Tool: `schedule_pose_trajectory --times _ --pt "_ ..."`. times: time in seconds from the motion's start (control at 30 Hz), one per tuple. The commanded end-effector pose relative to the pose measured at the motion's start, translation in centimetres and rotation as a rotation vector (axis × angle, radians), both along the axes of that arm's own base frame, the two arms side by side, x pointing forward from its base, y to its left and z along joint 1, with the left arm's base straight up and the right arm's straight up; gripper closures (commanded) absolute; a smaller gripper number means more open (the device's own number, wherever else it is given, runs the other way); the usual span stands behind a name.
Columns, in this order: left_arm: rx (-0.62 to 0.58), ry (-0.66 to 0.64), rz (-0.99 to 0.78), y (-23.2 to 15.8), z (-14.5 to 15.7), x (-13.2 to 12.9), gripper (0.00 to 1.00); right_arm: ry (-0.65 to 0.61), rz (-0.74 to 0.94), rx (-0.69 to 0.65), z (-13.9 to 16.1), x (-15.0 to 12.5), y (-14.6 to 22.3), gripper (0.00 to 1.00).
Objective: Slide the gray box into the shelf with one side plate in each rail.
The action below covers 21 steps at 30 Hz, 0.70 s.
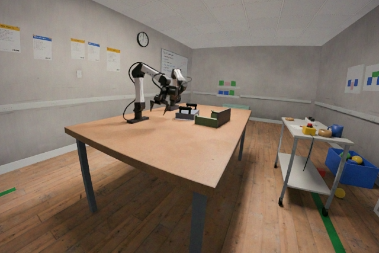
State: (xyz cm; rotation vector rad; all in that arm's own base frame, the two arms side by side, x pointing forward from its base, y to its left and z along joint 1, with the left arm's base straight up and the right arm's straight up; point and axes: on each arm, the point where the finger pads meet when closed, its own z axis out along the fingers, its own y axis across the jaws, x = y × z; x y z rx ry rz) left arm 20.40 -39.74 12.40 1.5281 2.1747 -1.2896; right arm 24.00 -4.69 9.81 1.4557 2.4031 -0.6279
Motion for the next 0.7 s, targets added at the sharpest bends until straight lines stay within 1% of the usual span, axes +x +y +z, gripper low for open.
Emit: schedule_pose_trajectory --times 0.0,0.07,0.1,0.27,0.43,0.5,0.6,0.67 --pt "0.007 -0.008 0.017 0.0 0.2 0.3 0.11 -0.019 0.010 0.000 0.1 0.5 0.0 0.11" --pt "0.040 -0.013 0.057 0.6 0.1 0.5 0.34 -0.034 0.033 -0.007 0.3 0.9 0.2 0.34" --pt "0.073 -0.015 0.094 1.0 -0.2 0.9 0.43 -0.040 0.051 -0.008 0.2 1.1 0.3 0.43" --pt "0.223 -0.045 0.320 4.0 -1.2 2.8 0.43 -0.096 0.209 -0.012 0.3 2.9 2.7 0.43" --pt "0.311 -0.081 0.511 6.6 -1.5 4.2 0.43 -0.150 0.361 -0.016 0.6 4.4 5.5 0.43" --pt "0.311 -0.081 0.511 6.6 -1.5 4.2 0.43 -0.150 0.361 -0.016 0.6 4.4 5.5 0.43" --pt "0.383 -0.104 0.669 9.1 -1.8 5.1 0.43 -0.196 0.484 -0.020 1.0 5.5 7.9 0.43" --pt "0.407 -0.118 0.749 10.4 -1.8 5.6 0.43 -0.219 0.549 -0.022 1.2 5.8 9.3 0.43"
